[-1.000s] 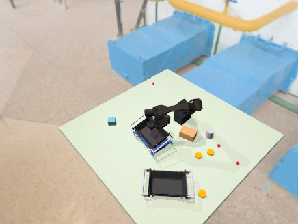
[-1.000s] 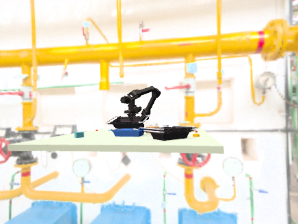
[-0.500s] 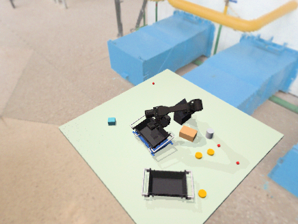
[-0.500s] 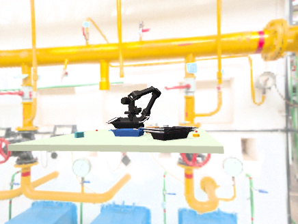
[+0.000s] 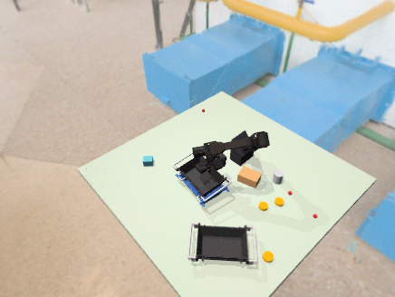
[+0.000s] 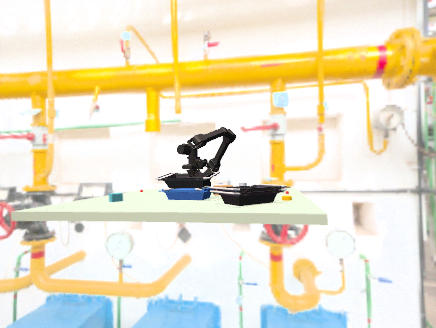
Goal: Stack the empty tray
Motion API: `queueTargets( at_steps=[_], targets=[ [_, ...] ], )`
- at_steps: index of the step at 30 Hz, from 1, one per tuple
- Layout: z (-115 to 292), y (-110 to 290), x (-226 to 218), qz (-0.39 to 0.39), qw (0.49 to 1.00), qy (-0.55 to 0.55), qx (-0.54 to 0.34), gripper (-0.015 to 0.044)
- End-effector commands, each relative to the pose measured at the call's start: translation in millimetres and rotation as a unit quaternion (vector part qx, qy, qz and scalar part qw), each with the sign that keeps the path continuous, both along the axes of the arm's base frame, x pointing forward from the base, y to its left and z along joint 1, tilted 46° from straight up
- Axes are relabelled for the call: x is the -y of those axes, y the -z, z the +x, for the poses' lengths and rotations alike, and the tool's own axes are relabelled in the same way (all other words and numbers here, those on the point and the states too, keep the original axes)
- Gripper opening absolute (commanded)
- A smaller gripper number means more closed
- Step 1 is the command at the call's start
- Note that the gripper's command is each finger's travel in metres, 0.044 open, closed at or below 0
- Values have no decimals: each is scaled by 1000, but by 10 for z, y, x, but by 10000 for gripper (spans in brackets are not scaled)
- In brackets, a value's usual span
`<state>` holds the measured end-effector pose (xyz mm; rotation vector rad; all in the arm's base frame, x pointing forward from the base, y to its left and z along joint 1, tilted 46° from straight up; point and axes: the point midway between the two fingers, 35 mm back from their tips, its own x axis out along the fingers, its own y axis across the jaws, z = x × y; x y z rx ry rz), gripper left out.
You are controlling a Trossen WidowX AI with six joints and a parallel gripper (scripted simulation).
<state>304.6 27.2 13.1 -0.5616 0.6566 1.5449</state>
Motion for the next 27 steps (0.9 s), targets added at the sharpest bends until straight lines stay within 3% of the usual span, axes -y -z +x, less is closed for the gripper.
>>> queueTargets(
  at_steps=[1,27],
  targets=[
    [-38,43,-76,0,1000,-6,-4,0],
    [-64,97,-134,1,1000,-6,-4,15]
  ],
)
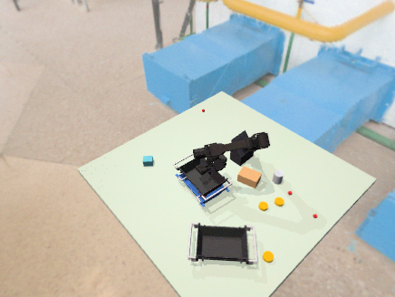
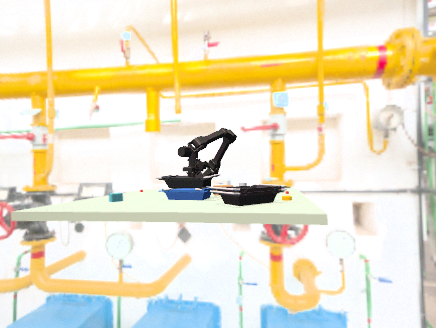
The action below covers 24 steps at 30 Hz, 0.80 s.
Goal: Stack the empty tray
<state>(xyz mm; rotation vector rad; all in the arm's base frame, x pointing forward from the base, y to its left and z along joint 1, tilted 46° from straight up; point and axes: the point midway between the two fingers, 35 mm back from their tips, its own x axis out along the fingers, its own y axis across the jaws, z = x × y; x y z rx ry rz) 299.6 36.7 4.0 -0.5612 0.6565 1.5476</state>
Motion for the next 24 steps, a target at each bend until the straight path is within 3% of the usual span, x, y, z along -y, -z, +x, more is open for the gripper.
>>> queueTargets(
  at_steps=[1,24],
  targets=[
    [-14,6,-39,0,1000,-5,-3,29],
    [-14,6,-39,0,1000,-5,-3,367]
  ],
)
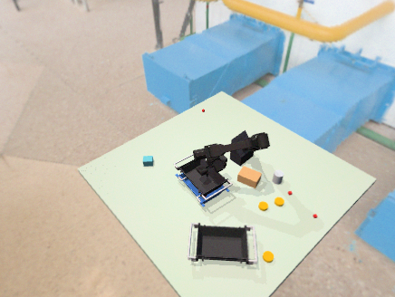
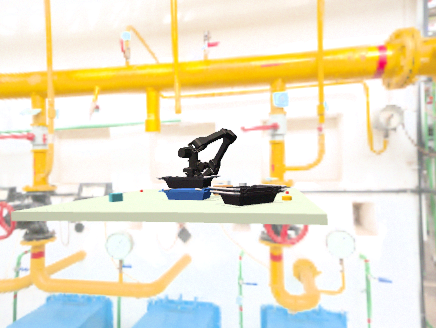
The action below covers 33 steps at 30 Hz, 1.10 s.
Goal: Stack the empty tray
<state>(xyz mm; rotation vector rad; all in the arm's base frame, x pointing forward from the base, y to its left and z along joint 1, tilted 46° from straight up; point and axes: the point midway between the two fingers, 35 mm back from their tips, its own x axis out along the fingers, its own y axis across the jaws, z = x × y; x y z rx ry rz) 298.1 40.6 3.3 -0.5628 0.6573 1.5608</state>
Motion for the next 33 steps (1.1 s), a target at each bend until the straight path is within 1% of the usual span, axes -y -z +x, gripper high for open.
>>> queueTargets(
  at_steps=[1,5,15,30,33],
  targets=[
    [1,-1,0,0,1000,2,-1,381],
    [1,-1,0,0,1000,2,-1,440],
    [27,-60,71,-1,1000,0,0,440],
    [109,-689,728,-3,1000,2,-2,440],
    [100,-759,791,-2,1000,2,-2,440]
  ],
)
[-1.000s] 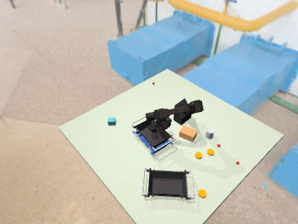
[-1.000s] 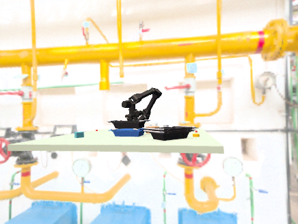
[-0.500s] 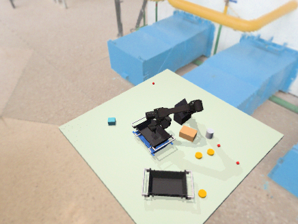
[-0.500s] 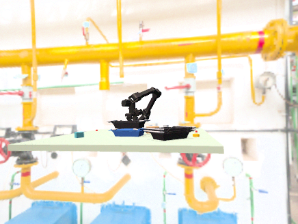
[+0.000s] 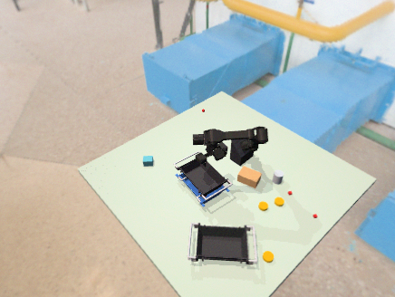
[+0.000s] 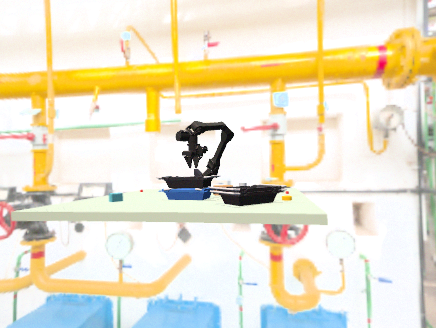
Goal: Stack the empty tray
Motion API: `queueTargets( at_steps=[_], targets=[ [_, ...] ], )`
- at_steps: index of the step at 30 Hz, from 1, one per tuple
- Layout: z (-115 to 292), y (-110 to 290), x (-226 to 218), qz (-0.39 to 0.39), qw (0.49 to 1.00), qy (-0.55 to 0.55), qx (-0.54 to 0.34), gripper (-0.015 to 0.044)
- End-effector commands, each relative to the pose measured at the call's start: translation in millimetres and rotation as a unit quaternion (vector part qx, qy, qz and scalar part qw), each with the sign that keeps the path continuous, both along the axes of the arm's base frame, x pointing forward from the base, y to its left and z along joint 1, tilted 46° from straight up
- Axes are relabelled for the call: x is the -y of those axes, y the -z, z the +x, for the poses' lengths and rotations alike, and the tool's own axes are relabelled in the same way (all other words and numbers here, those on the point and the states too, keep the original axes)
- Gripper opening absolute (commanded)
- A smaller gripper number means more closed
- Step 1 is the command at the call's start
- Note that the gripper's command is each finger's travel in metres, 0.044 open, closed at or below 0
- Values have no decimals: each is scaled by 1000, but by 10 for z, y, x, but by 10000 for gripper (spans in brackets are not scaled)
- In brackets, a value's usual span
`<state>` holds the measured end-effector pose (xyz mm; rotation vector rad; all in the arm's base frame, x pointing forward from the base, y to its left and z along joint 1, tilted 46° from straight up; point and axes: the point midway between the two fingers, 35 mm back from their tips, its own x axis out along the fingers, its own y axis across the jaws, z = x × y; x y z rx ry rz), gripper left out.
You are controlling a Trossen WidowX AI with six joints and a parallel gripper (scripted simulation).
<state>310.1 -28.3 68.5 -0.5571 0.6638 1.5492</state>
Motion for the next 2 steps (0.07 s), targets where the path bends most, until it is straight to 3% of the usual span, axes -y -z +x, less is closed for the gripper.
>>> queueTargets(
  at_steps=[1,2],
  targets=[
    [-20,-108,102,-1,1000,-5,0,440],
    [-20,-108,102,-1,1000,-5,0,440]
  ],
)
